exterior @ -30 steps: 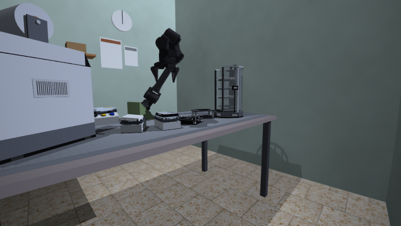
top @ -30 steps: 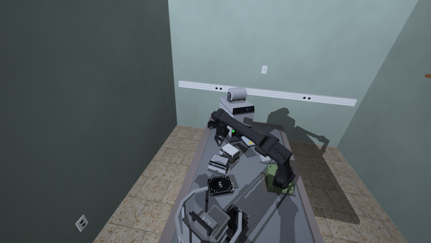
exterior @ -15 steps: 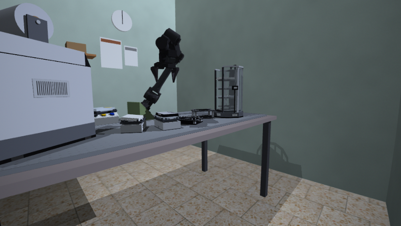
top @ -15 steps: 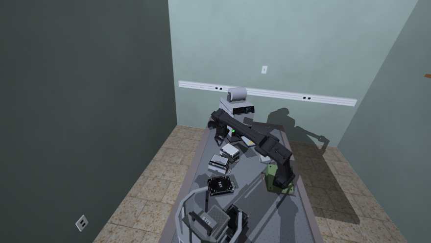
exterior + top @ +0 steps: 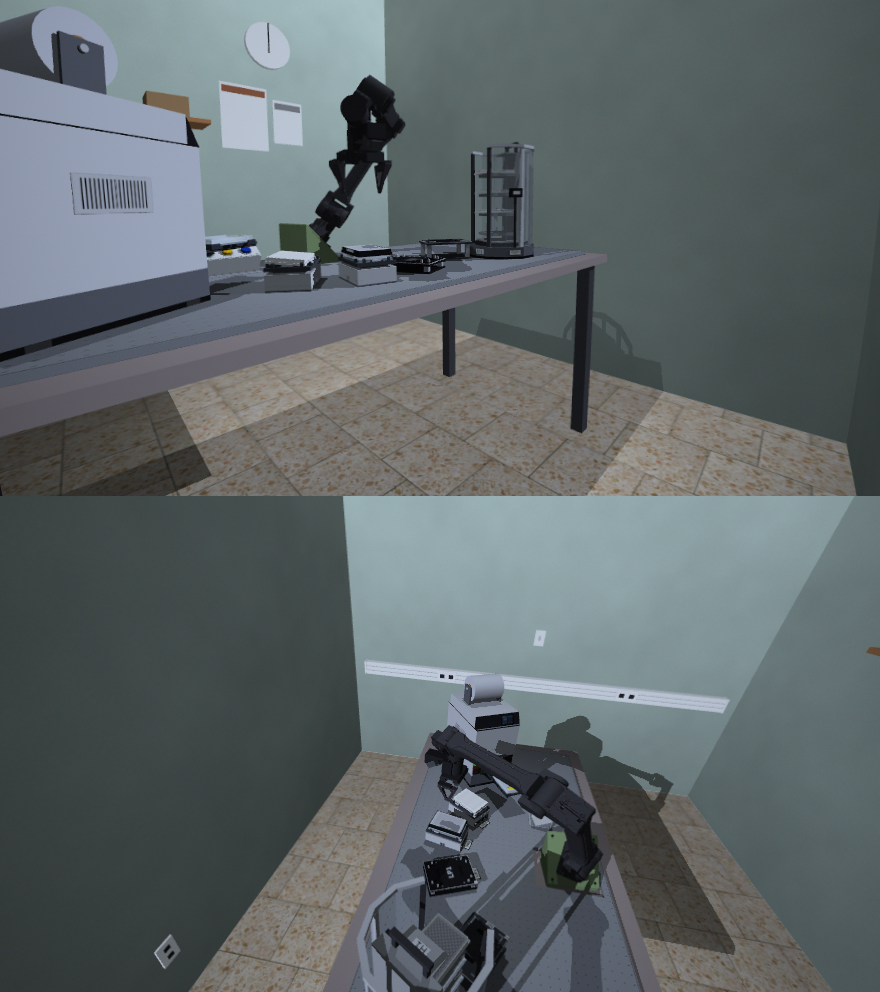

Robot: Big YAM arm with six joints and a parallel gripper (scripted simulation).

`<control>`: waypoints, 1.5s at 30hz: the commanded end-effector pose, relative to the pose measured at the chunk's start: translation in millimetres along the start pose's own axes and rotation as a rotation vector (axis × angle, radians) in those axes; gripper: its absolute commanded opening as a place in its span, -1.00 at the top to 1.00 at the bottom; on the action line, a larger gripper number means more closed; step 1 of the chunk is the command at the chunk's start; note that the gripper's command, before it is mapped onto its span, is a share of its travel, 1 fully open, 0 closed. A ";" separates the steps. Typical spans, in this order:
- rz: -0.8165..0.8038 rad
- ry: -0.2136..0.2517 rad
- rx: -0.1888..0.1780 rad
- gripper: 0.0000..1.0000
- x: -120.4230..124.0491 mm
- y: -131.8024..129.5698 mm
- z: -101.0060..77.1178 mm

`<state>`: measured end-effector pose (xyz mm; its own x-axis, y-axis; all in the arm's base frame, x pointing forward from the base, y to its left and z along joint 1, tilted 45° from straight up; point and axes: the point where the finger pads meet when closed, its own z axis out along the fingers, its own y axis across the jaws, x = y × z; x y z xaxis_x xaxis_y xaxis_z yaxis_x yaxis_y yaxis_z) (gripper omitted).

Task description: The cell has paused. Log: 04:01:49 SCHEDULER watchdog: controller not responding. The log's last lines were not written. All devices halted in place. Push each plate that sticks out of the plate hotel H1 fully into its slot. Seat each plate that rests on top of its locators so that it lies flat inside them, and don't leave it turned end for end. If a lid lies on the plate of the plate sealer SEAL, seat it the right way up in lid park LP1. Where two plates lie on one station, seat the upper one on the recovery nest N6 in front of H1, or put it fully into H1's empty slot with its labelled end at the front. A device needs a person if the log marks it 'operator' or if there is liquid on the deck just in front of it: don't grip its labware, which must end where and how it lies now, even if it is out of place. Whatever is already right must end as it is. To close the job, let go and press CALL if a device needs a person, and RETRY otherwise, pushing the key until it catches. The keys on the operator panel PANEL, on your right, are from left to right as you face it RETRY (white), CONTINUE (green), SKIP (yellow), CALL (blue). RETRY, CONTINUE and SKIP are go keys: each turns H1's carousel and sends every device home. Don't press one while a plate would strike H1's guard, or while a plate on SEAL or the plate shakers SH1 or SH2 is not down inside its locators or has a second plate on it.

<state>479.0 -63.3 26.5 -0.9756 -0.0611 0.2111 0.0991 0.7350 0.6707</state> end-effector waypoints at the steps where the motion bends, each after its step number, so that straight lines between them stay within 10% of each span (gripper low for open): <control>1: -0.012 0.004 0.013 -1.00 -5.1 14.8 19.2; 19: 0.002 0.022 0.005 -1.00 -1.8 8.5 107.5; 45: 0.003 0.024 0.006 -1.00 -0.1 10.0 106.1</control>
<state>461.8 3.7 -37.0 -0.9749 -0.0631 0.2134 0.0980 0.7393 0.6662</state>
